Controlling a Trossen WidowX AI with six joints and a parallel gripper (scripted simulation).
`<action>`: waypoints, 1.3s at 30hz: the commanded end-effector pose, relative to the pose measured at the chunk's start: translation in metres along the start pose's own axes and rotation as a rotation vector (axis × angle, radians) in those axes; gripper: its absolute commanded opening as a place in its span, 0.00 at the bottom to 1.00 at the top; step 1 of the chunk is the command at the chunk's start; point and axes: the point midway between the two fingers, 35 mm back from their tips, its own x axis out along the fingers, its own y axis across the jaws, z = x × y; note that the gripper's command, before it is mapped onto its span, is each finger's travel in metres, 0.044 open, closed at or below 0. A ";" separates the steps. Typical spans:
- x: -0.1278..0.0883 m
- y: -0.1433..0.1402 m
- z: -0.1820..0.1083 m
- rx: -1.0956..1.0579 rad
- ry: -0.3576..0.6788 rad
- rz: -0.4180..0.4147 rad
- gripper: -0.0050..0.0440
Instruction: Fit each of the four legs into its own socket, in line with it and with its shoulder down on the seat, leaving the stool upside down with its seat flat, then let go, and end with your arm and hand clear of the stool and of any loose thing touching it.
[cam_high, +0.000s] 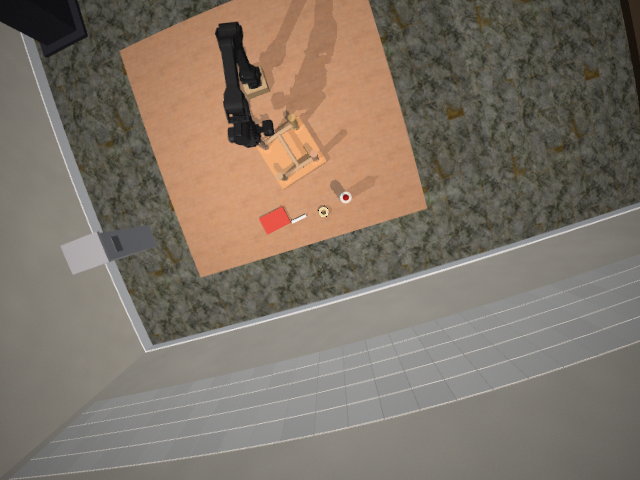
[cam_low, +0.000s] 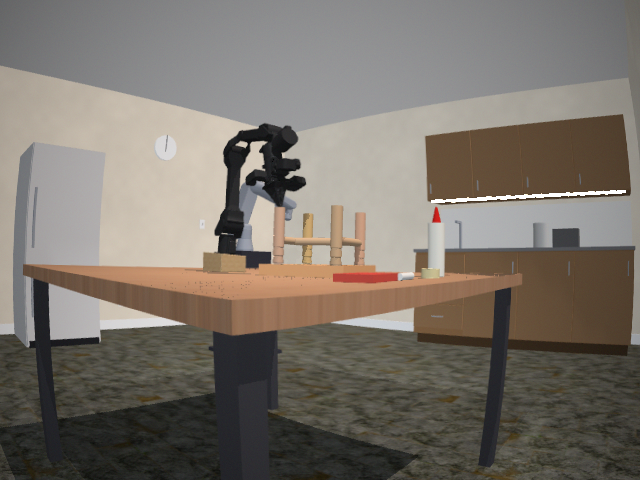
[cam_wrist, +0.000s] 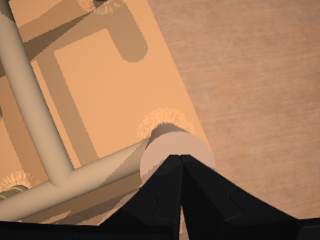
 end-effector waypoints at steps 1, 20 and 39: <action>0.018 0.000 -0.006 0.004 0.035 0.003 0.10; 0.025 0.000 -0.009 0.004 0.035 0.003 0.10; 0.027 0.000 -0.009 0.004 0.035 0.003 0.10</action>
